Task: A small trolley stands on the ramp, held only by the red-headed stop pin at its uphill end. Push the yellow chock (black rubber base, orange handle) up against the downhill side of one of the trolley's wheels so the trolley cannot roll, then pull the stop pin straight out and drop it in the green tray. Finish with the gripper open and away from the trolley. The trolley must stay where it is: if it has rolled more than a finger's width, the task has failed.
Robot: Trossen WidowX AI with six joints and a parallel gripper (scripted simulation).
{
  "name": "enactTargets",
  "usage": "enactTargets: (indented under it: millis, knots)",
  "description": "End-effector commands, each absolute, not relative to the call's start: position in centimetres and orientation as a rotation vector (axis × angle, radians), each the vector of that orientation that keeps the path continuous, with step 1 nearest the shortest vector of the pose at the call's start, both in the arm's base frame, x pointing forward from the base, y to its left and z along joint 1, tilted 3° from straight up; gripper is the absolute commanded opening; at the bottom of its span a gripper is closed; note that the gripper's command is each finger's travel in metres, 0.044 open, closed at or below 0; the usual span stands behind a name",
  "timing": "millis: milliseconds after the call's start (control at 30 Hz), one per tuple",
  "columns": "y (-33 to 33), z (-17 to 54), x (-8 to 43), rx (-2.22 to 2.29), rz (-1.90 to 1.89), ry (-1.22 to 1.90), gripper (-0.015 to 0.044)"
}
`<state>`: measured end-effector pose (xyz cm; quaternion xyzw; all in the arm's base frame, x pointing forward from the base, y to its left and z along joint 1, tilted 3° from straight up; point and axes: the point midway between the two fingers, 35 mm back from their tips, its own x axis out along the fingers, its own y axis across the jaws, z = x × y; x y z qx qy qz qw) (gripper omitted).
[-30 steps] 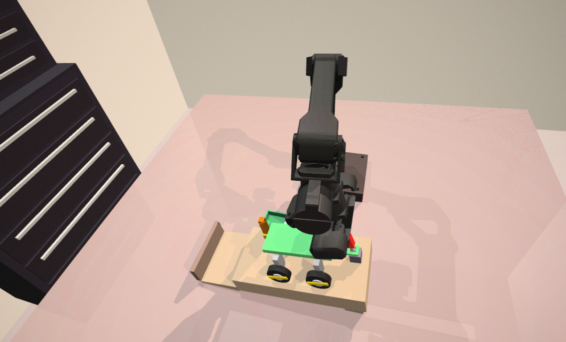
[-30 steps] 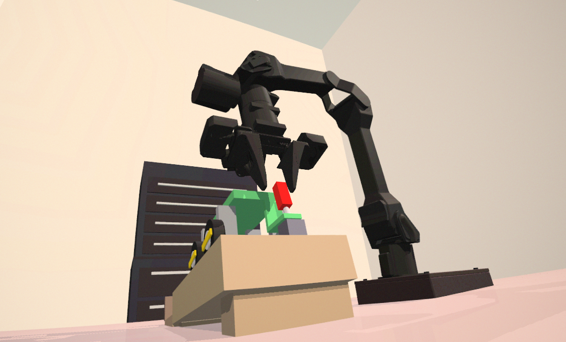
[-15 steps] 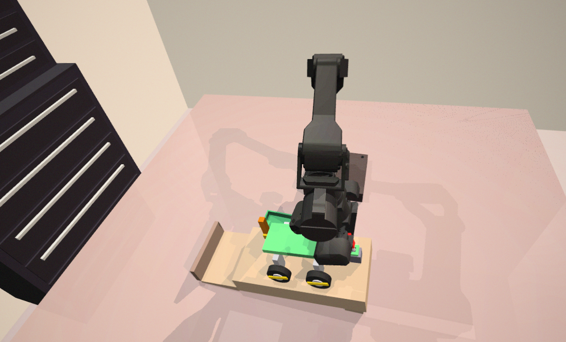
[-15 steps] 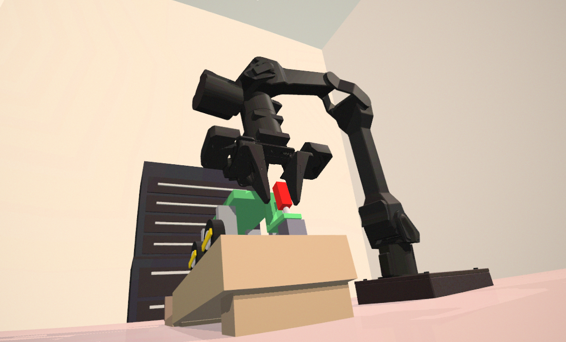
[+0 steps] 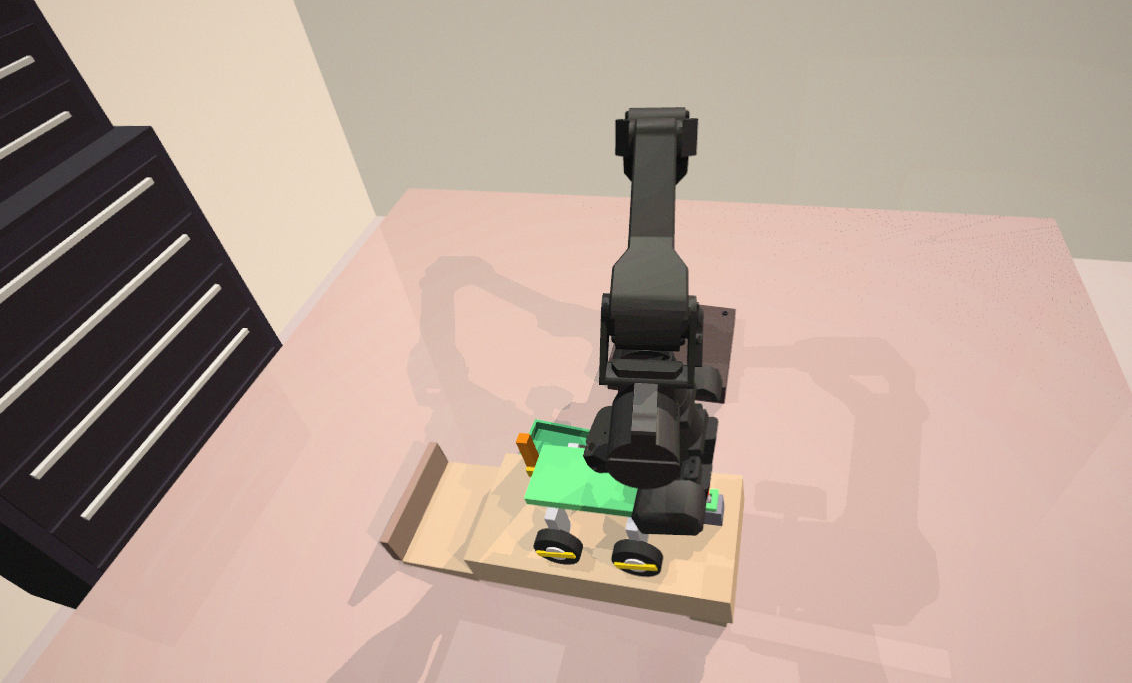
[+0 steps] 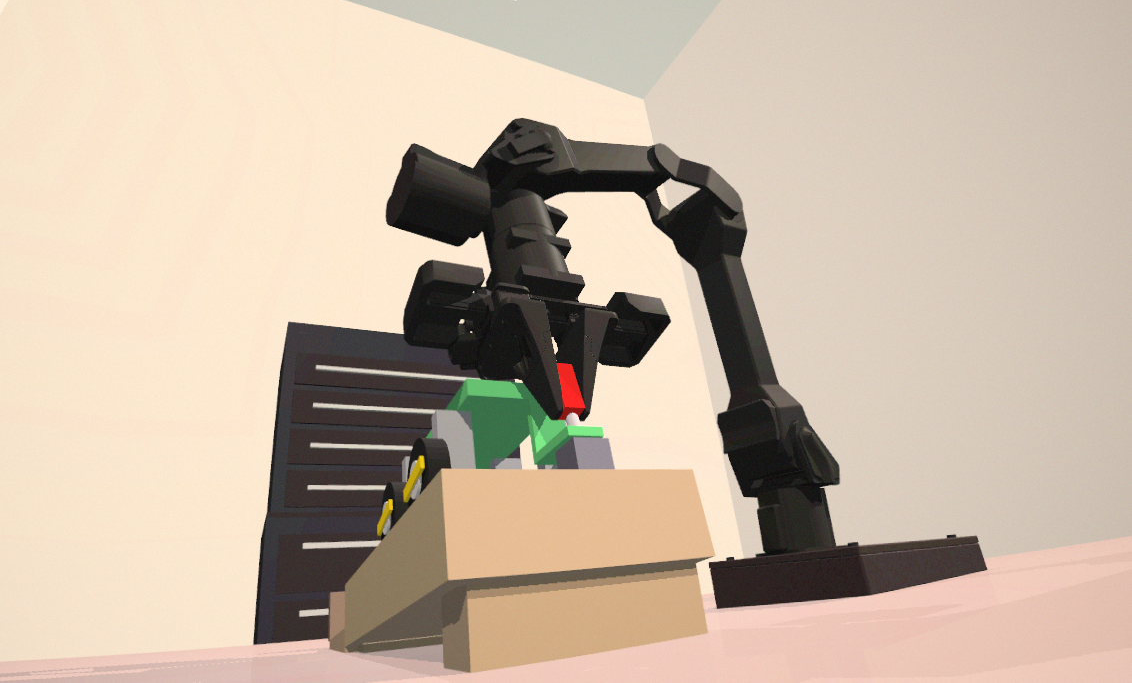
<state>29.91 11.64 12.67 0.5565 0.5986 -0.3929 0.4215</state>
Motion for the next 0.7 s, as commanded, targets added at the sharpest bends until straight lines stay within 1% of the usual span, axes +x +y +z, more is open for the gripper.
enactTargets:
  millis: [0,167,667]
  knots:
    - [11.63,12.71,29.93,1.394,-0.983,1.499,0.0032]
    - [11.63,12.73,29.93,1.394,-0.983,1.499,0.0]
    - [11.42,13.6,29.78,1.397,-0.986,1.501,0.0]
